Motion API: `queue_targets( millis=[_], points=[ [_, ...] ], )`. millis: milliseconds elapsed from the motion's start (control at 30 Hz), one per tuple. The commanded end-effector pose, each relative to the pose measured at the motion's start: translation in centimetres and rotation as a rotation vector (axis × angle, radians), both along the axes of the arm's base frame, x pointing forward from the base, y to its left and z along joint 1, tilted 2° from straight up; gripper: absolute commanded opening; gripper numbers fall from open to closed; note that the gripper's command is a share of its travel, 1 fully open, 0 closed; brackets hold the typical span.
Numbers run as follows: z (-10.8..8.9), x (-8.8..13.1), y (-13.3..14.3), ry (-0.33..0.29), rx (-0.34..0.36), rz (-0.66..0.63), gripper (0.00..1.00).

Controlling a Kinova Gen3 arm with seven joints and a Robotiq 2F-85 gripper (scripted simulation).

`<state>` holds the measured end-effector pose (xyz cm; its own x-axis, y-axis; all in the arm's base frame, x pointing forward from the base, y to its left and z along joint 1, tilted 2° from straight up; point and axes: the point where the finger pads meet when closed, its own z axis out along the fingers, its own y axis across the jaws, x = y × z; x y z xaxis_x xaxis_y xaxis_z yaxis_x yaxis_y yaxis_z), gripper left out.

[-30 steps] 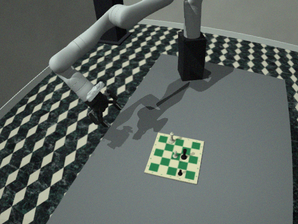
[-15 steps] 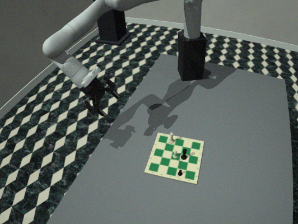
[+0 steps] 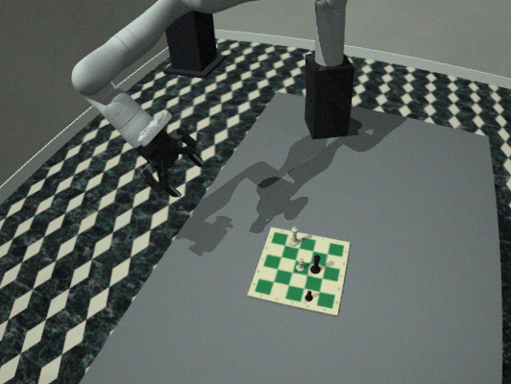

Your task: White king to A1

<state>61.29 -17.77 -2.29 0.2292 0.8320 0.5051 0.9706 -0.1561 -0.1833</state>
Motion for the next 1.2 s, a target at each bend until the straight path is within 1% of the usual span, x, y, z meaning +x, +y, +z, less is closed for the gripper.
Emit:
queue_targets(
  millis=[0,100,200,400,467,567,700,733,933,967,1033,1167],
  points=[
    [0.0,0.3,0.7,0.003,-0.008,0.002,1.0],
    [-0.5,0.6,2.0,0.015,-0.027,-0.004,1.0],
    [-1.2,1.0,3.9,0.031,-0.056,-0.014,1.0],
    [-3.2,1.4,8.9,0.068,-0.149,-0.045,1.0],
    [-3.2,1.4,8.9,0.068,-0.149,-0.045,1.0],
    [-4.2,1.1,11.8,0.082,-0.21,-0.066,1.0],
    [-5.5,0.2,15.3,0.088,-0.299,-0.099,1.0],
    [-5.5,0.2,15.3,0.088,-0.299,-0.099,1.0],
    [-6.6,-2.2,19.4,0.067,-0.429,-0.155,1.0],
    [-6.6,-2.6,19.9,0.061,-0.448,-0.164,1.0],
    [-6.6,-2.6,19.9,0.061,-0.448,-0.164,1.0],
    [-6.7,-4.3,21.4,0.032,-0.514,-0.197,1.0]
  ],
)
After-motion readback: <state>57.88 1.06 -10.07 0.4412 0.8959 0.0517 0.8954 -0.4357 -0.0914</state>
